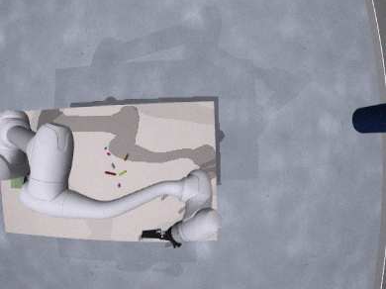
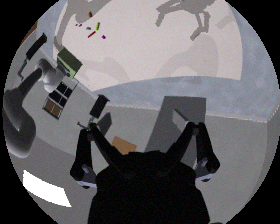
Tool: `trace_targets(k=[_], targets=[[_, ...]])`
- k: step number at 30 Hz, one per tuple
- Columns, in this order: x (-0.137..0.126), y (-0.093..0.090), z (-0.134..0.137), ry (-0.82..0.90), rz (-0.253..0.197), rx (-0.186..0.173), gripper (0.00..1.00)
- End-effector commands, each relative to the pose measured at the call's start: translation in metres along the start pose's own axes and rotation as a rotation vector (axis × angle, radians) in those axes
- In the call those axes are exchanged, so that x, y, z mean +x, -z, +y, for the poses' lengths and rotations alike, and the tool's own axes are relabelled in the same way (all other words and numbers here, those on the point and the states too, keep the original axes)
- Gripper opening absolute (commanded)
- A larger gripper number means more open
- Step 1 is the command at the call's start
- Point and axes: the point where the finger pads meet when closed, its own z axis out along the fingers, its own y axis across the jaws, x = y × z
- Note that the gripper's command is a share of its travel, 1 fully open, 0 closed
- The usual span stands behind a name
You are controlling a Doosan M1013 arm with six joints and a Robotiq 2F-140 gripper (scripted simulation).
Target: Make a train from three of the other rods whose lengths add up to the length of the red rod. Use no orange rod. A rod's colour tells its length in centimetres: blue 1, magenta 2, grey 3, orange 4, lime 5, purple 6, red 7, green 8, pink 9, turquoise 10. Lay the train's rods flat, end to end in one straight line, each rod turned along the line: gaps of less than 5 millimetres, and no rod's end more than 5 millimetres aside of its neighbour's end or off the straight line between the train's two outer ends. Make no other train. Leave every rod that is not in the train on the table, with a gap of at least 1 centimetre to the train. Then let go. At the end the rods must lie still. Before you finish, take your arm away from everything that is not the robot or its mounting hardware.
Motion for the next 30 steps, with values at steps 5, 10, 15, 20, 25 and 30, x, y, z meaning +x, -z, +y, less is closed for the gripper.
trace_targets(k=[5, 10, 15, 20, 25, 30], targets=[[0.066, 0.005, -0.021, -0.099, 0.070, -0.162, 1.00], [0.102, 0.003, -0.039, -0.152, 0.127, -0.212, 1.00], [0.138, 0.000, -0.061, -0.205, 0.191, -0.249, 1.00], [0.171, -0.004, -0.084, -0.256, 0.253, -0.272, 1.00], [0.202, -0.011, -0.109, -0.309, 0.317, -0.287, 1.00], [0.234, -0.018, -0.137, -0.366, 0.384, -0.292, 1.00]])
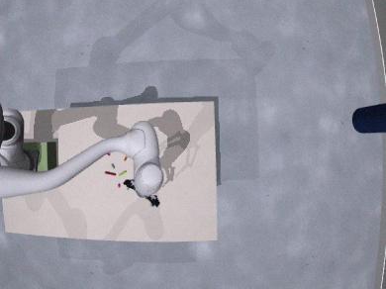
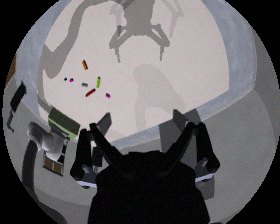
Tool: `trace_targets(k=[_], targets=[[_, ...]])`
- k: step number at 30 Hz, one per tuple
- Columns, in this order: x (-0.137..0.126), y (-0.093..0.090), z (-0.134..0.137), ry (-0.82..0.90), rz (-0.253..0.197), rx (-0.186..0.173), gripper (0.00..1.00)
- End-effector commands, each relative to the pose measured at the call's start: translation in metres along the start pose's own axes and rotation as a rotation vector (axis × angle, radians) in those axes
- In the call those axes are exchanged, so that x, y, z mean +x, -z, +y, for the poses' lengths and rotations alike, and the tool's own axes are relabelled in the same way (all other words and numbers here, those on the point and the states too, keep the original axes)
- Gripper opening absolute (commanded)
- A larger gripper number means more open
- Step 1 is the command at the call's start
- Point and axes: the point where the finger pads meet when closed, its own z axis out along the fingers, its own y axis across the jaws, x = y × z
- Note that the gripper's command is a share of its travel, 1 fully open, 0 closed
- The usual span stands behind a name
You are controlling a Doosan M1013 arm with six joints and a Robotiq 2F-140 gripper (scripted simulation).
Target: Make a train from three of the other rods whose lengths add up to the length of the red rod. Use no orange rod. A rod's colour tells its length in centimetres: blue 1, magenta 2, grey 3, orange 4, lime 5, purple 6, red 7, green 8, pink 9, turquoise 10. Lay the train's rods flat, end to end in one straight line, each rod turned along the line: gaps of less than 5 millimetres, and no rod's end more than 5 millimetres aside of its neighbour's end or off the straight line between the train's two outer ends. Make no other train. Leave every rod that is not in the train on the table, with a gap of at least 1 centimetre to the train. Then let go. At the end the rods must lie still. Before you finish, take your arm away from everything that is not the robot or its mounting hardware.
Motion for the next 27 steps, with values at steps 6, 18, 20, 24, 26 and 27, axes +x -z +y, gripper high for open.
trace_targets(k=[6, 18, 20, 24, 26, 27], targets=[[0.033, -0.014, -0.076, -0.133, 0.121, -0.018, 1.00], [0.059, -0.034, -0.169, -0.300, 0.246, 0.013, 1.00], [0.063, -0.038, -0.185, -0.330, 0.266, 0.021, 1.00], [0.068, -0.045, -0.215, -0.387, 0.302, 0.038, 1.00], [0.070, -0.049, -0.230, -0.416, 0.319, 0.047, 1.00], [0.071, -0.051, -0.238, -0.432, 0.328, 0.053, 1.00]])
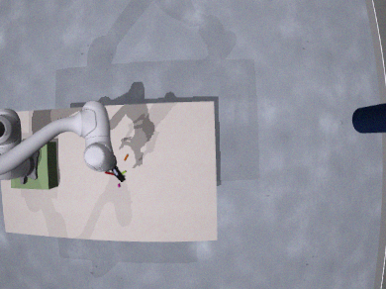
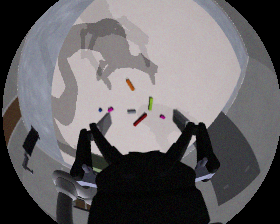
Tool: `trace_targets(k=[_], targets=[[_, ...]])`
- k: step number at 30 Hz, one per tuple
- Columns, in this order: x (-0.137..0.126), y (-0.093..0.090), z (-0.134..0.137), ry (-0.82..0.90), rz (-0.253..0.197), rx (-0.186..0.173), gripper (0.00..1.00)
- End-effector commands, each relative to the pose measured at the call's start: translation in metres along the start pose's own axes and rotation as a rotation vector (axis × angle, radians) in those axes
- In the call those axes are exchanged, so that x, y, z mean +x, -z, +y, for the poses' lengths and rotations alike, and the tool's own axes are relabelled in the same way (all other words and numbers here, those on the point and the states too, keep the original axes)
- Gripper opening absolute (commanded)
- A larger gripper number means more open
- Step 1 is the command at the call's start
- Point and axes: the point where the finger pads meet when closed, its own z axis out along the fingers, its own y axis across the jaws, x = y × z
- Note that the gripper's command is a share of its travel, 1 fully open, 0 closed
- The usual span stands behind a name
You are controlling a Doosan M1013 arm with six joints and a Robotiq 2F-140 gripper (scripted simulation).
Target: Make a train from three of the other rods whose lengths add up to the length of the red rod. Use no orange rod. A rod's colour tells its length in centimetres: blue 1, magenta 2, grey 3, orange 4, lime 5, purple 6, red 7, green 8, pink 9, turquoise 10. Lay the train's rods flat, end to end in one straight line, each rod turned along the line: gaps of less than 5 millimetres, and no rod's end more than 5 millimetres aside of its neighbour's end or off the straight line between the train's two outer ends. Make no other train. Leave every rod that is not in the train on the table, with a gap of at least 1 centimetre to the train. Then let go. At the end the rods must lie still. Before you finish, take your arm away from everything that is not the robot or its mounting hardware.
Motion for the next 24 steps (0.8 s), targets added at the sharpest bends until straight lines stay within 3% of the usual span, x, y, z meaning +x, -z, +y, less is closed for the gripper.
trace_targets(k=[1, 10, 12, 13, 24], targets=[[-0.012, -0.010, -0.039, -0.081, 0.051, 0.014, 1.00], [-0.041, -0.031, -0.107, -0.239, 0.122, 0.061, 1.00], [-0.041, -0.031, -0.107, -0.239, 0.122, 0.061, 1.00], [-0.051, -0.038, -0.128, -0.293, 0.142, 0.078, 1.00], [-0.097, -0.064, -0.199, -0.496, 0.207, 0.142, 1.00]])
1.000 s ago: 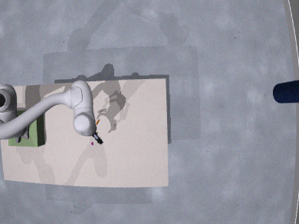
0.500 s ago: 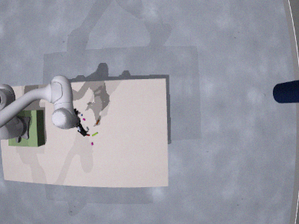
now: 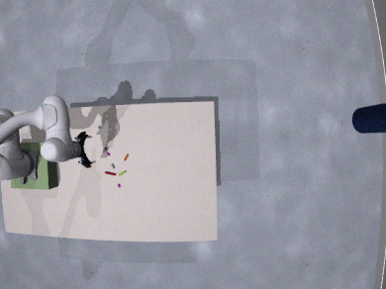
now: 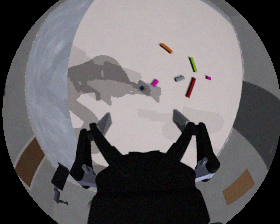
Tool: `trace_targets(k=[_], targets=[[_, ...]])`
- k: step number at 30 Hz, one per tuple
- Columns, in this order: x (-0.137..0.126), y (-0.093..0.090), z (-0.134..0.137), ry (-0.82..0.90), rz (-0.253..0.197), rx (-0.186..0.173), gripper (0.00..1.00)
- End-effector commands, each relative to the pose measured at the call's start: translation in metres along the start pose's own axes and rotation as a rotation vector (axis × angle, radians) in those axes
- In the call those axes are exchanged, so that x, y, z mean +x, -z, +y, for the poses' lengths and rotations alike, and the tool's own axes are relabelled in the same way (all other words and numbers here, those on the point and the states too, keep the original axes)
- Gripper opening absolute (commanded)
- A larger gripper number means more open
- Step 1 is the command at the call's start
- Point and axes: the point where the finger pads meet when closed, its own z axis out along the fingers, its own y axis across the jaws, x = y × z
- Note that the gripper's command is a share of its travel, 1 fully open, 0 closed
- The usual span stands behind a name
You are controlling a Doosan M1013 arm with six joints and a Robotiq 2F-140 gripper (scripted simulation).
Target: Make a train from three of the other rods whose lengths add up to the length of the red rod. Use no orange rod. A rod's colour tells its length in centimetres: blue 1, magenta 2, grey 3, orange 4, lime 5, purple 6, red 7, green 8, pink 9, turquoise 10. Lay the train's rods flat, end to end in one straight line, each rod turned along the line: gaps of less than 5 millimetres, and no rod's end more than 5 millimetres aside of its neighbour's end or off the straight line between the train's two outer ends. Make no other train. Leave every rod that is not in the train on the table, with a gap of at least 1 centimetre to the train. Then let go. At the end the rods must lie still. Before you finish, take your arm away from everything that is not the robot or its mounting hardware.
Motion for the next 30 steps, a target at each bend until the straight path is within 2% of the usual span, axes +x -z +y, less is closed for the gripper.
trace_targets(k=[1, 3, 8, 30], targets=[[-0.035, -0.010, -0.019, -0.098, 0.037, 0.022, 1.00], [-0.048, -0.014, -0.025, -0.132, 0.046, 0.032, 1.00], [-0.053, -0.015, -0.027, -0.148, 0.050, 0.036, 1.00], [-0.053, -0.015, -0.027, -0.148, 0.050, 0.036, 1.00]])
